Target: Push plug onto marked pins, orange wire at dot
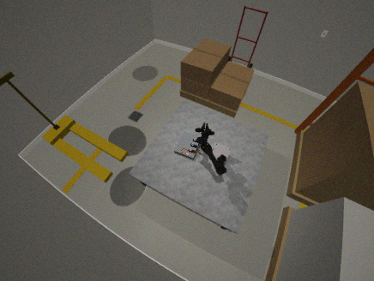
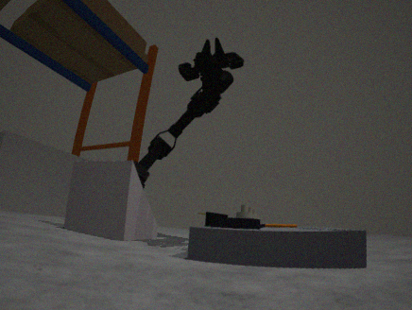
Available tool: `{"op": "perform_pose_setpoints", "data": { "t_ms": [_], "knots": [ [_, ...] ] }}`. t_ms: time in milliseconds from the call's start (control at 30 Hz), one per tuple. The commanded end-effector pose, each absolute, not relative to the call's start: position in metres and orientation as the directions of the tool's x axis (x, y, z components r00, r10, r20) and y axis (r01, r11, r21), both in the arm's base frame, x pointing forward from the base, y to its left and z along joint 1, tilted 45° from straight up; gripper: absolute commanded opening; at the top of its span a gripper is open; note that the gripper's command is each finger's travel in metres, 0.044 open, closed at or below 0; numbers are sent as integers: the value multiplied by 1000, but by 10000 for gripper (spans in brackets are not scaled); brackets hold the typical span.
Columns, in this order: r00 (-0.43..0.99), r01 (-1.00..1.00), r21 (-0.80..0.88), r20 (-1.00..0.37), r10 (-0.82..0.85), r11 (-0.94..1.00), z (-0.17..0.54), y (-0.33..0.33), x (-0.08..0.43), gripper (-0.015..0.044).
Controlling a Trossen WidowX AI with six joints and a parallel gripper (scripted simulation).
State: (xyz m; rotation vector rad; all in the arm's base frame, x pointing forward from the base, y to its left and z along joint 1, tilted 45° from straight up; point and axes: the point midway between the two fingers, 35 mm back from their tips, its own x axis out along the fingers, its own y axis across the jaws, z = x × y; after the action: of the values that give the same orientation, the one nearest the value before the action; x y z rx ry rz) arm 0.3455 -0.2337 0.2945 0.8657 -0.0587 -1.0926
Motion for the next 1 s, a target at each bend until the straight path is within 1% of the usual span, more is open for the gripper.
{"op": "perform_pose_setpoints", "data": {
  "t_ms": [0,433,967],
  "knots": [
    [570,738,612,-339,-749,284,297,-213,349,115],
    [744,644,529,-266,-612,552,307,-162,355,115],
    [905,426,372,-151,-399,825,317,-97,350,115]
  ]
}}
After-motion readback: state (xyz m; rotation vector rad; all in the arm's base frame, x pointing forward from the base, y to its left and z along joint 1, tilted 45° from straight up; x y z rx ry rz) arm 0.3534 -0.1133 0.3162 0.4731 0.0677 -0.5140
